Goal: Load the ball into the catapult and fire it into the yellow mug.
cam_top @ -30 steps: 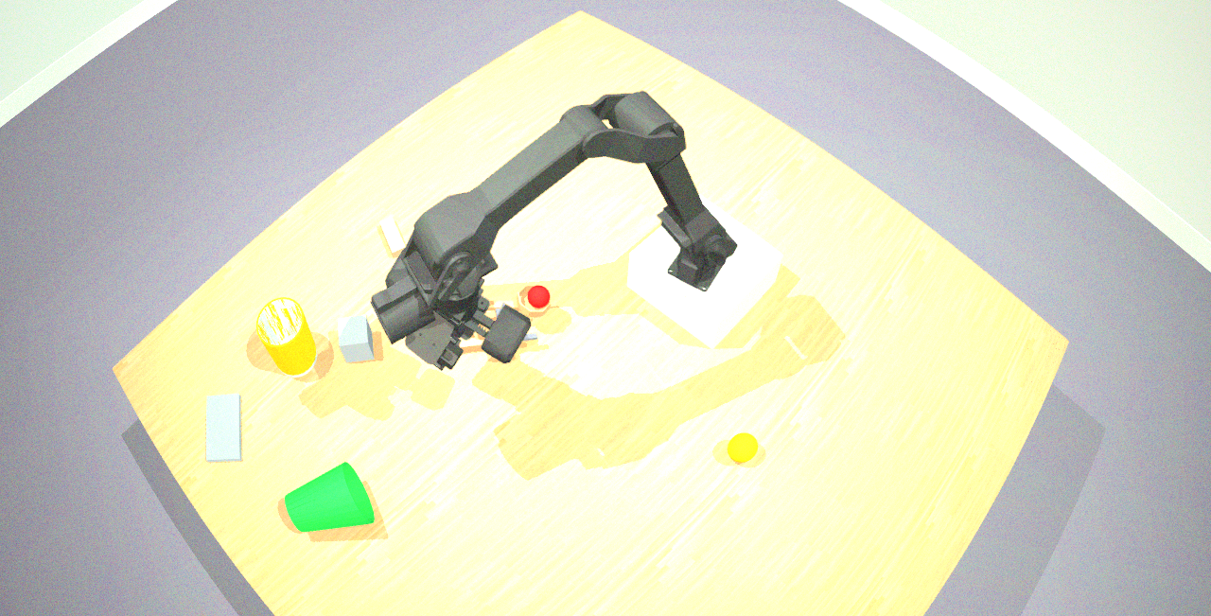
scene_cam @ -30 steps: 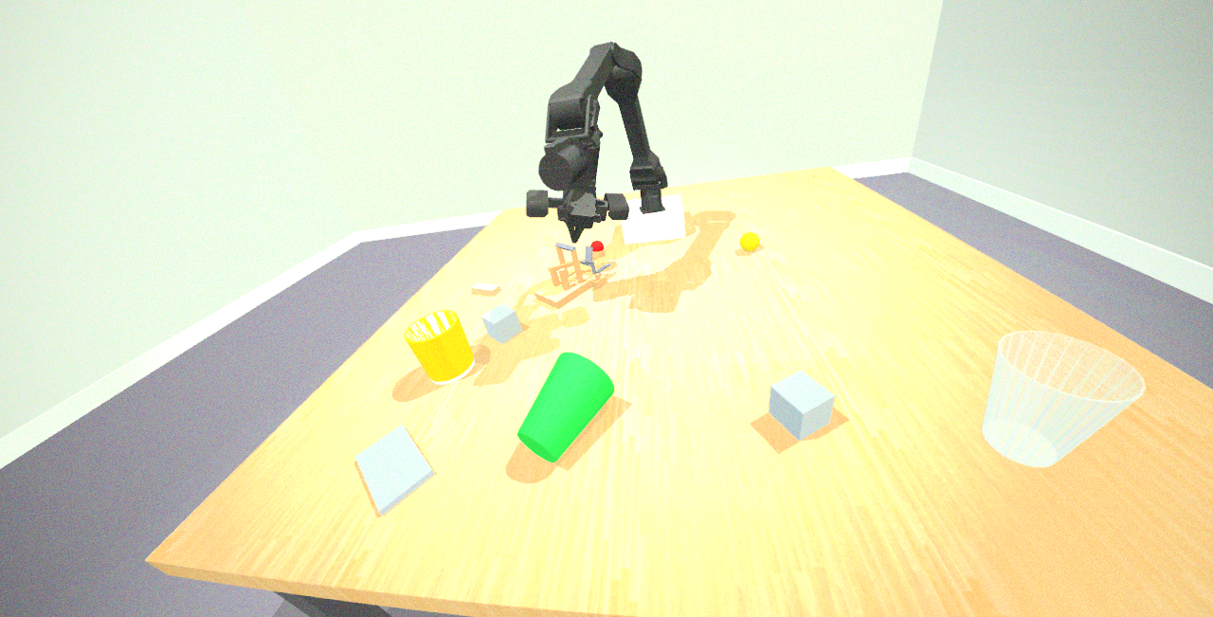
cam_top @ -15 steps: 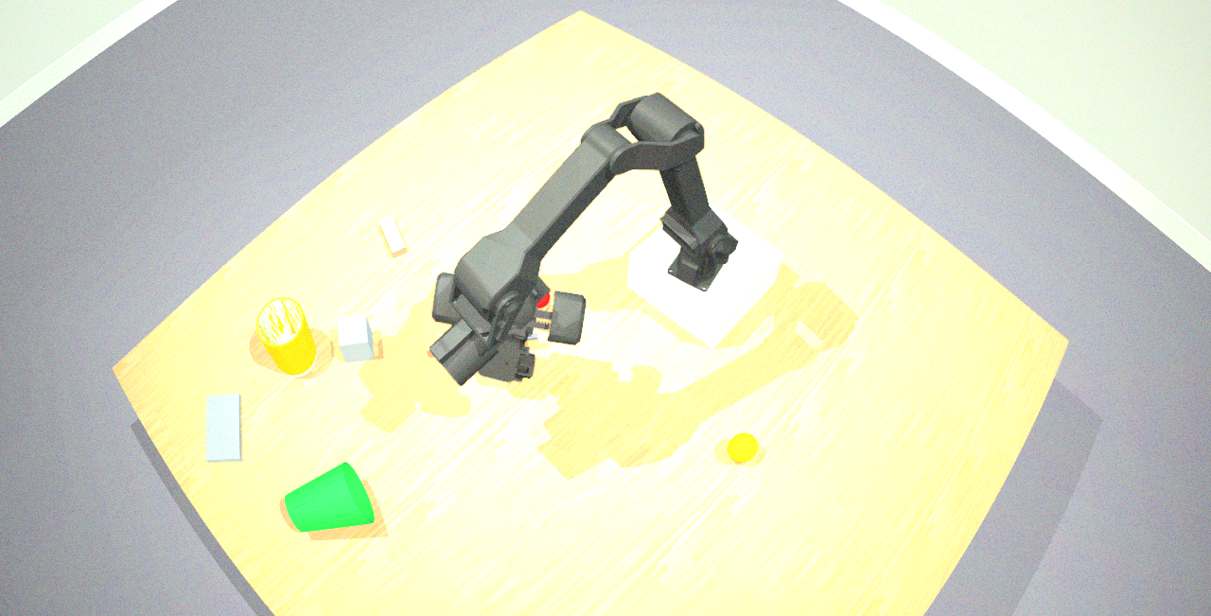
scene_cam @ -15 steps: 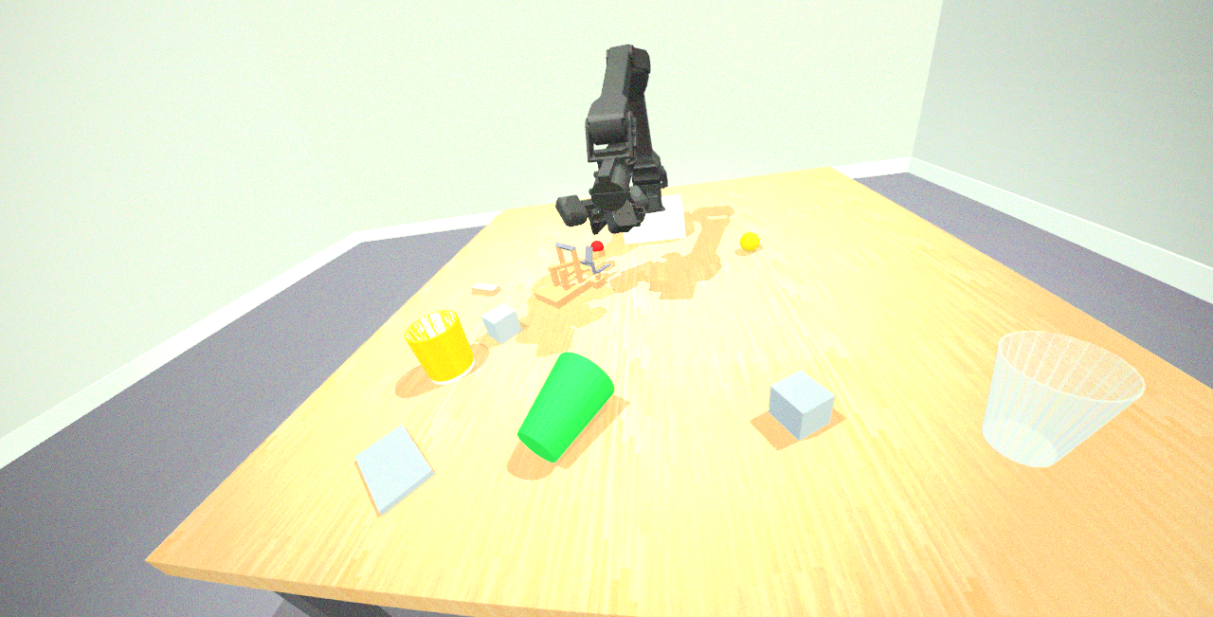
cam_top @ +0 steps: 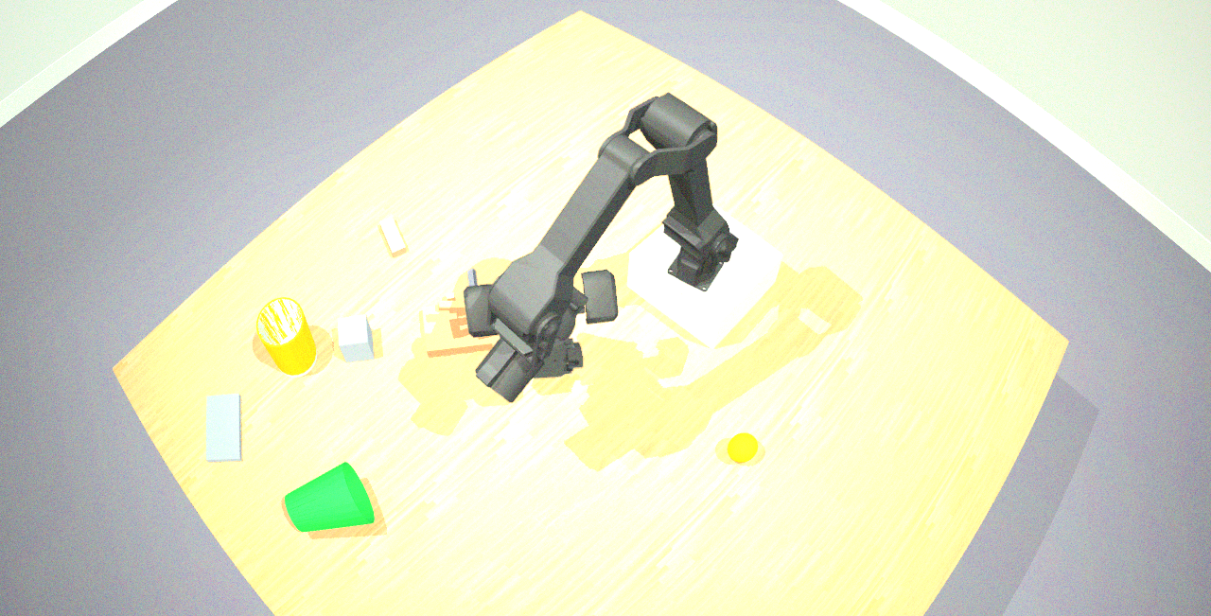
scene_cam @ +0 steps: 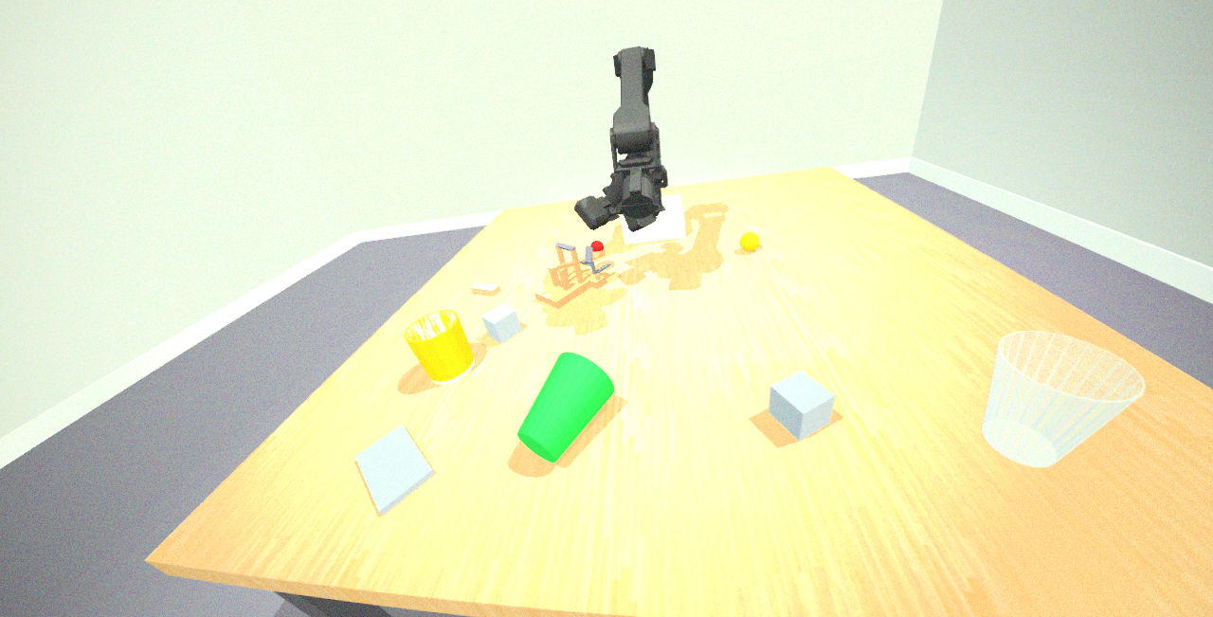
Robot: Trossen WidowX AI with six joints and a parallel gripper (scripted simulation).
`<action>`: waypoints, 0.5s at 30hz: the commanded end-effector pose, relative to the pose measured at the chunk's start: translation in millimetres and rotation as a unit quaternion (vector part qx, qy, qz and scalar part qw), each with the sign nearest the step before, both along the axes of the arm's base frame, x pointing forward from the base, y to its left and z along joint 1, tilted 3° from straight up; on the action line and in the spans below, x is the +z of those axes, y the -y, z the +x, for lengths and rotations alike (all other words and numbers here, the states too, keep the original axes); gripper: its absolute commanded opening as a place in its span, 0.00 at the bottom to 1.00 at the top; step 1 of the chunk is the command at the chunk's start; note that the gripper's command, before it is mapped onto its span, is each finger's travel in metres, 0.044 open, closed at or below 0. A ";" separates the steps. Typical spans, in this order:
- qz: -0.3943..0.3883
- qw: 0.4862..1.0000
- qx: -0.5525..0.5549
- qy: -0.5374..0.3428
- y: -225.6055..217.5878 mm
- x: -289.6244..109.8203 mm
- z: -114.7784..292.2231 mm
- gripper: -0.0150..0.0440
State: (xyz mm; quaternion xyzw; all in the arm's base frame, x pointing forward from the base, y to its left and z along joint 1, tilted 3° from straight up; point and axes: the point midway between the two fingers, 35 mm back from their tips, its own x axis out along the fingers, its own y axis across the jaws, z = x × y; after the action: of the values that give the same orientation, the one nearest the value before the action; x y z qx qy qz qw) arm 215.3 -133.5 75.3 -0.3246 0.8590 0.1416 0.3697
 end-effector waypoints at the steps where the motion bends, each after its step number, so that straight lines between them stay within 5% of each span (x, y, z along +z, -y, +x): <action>1: 0.001 1.000 0.006 -0.011 -1.0 -1.2 -3.9 0.25; 15: 0.001 1.000 0.006 -0.011 -0.9 -22.7 -0.3 0.25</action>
State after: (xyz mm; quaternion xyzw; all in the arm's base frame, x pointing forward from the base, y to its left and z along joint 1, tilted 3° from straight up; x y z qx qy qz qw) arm 217.4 -133.0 59.8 -0.3280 0.8587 0.1442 0.3665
